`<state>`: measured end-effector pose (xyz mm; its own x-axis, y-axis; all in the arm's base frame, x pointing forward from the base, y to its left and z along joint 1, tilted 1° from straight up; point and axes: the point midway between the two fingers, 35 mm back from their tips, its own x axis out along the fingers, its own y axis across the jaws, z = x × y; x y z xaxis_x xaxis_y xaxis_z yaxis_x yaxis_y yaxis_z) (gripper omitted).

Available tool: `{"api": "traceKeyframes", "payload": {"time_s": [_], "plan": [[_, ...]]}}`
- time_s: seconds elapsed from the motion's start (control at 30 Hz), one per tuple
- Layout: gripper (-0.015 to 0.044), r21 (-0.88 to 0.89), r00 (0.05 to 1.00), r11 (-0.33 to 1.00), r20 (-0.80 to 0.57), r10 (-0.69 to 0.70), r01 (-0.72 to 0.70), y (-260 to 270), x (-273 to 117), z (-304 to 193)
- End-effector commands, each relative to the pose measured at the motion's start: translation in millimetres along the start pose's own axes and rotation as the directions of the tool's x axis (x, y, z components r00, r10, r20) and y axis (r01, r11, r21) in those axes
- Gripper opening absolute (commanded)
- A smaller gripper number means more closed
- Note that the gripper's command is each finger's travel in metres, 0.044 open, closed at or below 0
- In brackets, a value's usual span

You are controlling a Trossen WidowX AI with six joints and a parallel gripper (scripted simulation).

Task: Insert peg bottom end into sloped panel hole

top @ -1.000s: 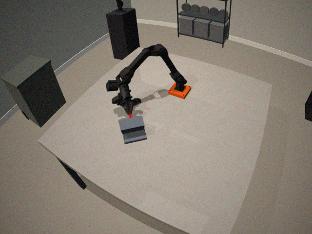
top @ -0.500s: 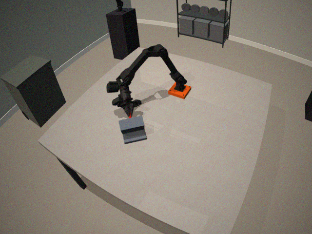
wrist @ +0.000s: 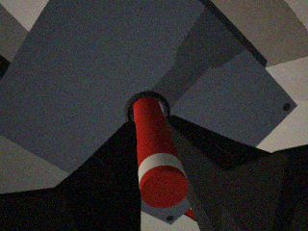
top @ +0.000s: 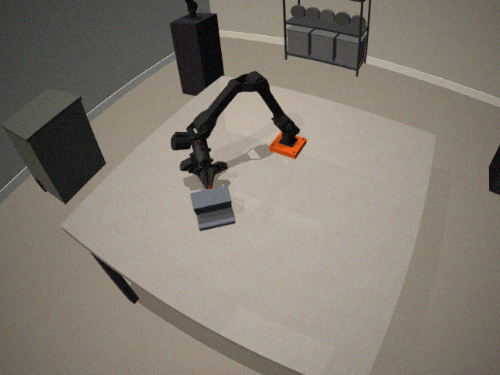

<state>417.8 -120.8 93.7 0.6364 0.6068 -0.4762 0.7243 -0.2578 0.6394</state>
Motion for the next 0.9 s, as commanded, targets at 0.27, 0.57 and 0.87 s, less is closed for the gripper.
{"api": "traceKeyframes", "payload": {"time_s": [0.27,0.57,0.87], "plan": [[0.0000,0.000,1.000,1.000,0.000,0.000,0.000,0.0,0.2,0.0],[0.0236,0.000,1.000,1.000,0.000,0.000,0.000,0.0,0.2,0.0],[0.0440,0.000,1.000,1.000,0.002,-0.002,0.002,0.1,-5.1,0.9]]}}
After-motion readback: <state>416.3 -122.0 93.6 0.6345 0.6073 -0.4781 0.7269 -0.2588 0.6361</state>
